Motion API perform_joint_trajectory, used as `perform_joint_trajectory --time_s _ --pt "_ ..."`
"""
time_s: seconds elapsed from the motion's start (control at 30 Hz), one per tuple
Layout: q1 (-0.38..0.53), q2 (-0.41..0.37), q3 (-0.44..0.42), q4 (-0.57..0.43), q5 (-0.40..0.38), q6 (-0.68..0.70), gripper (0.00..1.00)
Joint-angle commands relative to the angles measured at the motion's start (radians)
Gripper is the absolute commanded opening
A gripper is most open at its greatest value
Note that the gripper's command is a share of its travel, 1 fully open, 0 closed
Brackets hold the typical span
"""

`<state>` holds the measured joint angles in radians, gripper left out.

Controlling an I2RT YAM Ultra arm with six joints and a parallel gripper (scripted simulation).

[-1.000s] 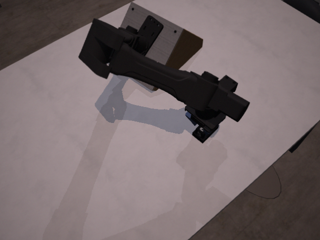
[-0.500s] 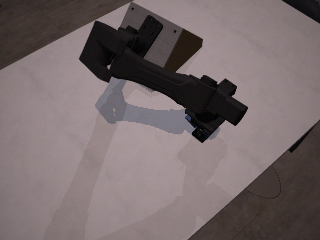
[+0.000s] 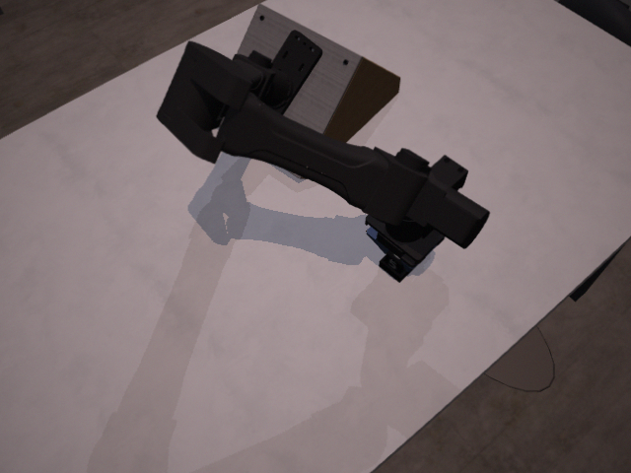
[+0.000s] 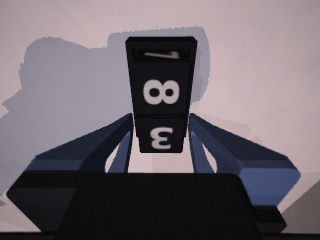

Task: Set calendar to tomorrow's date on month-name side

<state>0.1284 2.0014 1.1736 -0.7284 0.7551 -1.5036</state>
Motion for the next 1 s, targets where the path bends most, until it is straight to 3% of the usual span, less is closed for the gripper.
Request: perform_joint_trajectory --time_s 0.0,0.67,0.7,0.97 --pt "0.007 -0.004 0.001 0.001 -0.001 -0.001 0.47" --pt "0.007 -0.004 0.001 0.001 -0.001 -0.001 0.47" --pt "0.007 -0.004 0.001 0.001 -0.001 -0.001 0.27" --pt "0.007 -0.004 0.001 0.001 -0.001 -0.001 0.27"
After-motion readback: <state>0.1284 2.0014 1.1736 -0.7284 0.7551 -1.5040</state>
